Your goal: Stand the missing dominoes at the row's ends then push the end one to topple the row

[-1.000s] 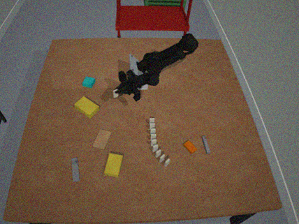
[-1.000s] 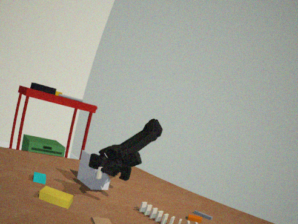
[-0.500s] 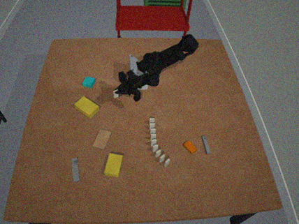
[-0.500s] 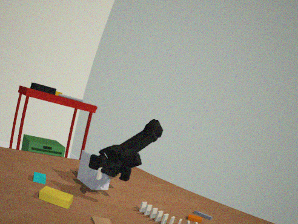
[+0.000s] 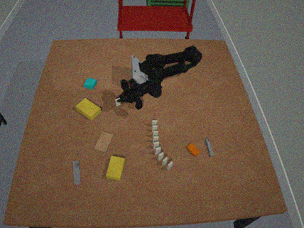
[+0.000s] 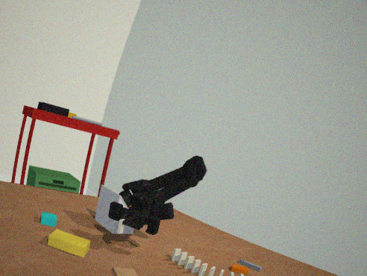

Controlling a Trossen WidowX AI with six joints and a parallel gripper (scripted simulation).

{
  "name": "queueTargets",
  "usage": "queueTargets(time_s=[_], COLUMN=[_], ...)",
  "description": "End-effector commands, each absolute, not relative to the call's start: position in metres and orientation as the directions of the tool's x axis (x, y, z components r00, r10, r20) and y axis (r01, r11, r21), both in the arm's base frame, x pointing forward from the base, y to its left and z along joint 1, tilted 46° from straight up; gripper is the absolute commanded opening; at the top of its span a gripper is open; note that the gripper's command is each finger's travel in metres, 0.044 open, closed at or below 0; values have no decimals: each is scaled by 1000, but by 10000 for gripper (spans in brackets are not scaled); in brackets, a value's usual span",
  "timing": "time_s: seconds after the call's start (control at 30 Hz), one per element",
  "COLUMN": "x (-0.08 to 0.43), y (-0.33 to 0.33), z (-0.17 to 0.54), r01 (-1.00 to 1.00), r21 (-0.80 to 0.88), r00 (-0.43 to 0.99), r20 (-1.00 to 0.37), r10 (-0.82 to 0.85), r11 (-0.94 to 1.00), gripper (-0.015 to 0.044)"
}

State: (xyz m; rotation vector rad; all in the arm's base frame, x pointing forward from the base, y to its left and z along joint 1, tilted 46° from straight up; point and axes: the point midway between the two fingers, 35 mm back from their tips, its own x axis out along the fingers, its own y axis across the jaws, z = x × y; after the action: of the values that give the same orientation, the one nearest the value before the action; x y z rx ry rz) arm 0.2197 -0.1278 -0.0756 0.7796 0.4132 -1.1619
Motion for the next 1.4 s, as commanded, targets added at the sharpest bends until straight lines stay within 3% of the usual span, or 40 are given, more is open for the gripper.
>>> queueTargets(time_s=[0.0,1.03,1.37], x=[222,219,219], y=[-119,-81,-81], z=[-84,-126,-126], r01=[925,922,922], r21=[333,332,332], r00=[366,376,376], r20=[-658,-641,-641], r10=[-658,-669,-669], r11=[182,200,200], gripper=[23,23,286])
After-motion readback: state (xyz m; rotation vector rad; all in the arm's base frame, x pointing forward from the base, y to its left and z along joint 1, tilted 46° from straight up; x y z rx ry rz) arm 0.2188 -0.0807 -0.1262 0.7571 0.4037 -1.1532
